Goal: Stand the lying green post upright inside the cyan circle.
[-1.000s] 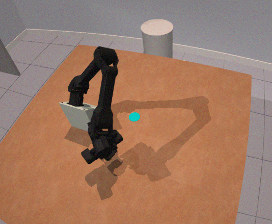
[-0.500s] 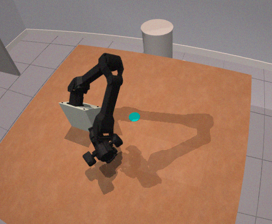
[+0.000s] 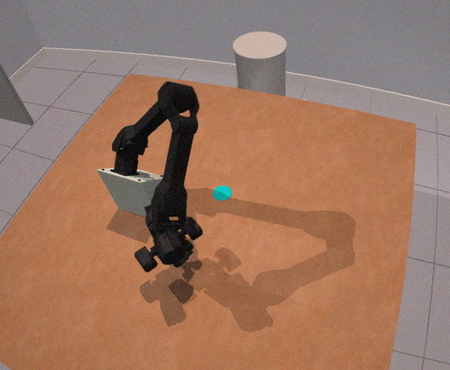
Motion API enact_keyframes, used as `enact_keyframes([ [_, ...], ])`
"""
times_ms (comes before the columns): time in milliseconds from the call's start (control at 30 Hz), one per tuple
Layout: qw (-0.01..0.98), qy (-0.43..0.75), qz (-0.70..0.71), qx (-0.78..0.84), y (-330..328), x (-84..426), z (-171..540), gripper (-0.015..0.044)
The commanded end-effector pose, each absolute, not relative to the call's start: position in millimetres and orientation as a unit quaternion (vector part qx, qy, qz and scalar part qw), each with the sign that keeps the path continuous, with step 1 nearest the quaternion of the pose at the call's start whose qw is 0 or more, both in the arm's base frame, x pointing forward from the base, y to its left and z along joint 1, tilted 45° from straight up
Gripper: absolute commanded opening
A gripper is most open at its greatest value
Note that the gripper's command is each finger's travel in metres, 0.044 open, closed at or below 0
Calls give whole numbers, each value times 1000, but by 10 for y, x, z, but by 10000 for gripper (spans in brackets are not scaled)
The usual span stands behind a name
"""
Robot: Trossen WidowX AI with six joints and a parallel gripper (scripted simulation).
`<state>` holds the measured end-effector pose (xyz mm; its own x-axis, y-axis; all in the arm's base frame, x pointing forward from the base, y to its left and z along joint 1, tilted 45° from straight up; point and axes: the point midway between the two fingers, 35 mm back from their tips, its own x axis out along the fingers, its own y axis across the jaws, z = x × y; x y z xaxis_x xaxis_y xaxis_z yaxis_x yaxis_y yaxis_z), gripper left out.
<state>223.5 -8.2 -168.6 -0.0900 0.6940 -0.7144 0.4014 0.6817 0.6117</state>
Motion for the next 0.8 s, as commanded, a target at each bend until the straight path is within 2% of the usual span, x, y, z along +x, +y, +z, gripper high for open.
enact_keyframes([
  [0, 564, 726, 130, 373, -185, 2276, -1601, 23],
  [767, 563, 726, 130, 373, -680, 2300, -1074, 23],
])
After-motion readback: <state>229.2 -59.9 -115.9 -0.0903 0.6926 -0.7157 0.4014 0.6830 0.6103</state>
